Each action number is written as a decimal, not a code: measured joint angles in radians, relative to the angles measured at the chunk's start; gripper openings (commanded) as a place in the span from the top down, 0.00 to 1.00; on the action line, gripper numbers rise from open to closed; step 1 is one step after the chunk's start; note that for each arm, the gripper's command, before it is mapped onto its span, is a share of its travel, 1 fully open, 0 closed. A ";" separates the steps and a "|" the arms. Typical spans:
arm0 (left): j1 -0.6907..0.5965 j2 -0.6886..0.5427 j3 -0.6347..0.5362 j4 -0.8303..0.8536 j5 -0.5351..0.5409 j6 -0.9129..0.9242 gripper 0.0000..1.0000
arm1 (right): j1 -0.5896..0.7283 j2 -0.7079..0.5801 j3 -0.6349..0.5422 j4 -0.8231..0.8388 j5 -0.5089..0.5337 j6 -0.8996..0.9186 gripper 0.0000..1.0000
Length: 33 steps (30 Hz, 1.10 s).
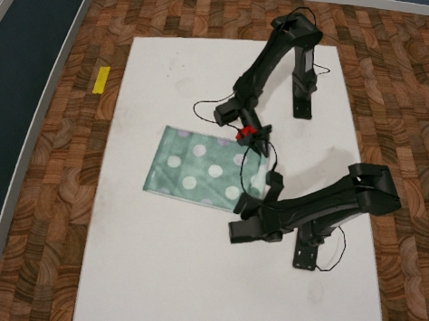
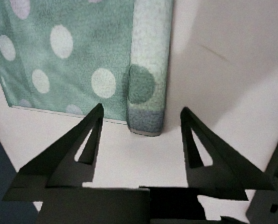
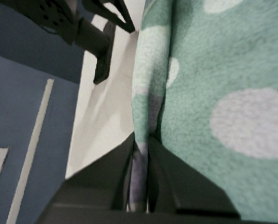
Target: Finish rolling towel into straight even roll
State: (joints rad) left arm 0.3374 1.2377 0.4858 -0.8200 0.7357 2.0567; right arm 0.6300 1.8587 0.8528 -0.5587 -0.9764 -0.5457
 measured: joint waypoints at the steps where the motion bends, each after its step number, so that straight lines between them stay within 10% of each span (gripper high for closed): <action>1: 0.000 0.010 -0.011 0.012 0.000 0.002 0.02 | 0.000 0.000 0.000 0.000 0.000 0.000 0.88; 5: 0.000 0.033 -0.031 0.058 0.000 0.006 0.02 | 0.000 0.000 0.000 0.000 0.000 0.000 0.88; 22: 0.000 0.061 -0.048 0.141 0.000 0.006 0.66 | 0.000 0.000 0.000 0.000 0.000 0.000 0.88; 33: 0.000 0.061 -0.048 0.143 0.000 0.006 0.78 | 0.000 0.000 0.000 0.000 -0.001 0.000 0.88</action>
State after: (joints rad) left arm 0.3374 1.2987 0.4377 -0.6769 0.7357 2.0632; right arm 0.6300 1.8587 0.8528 -0.5587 -0.9771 -0.5457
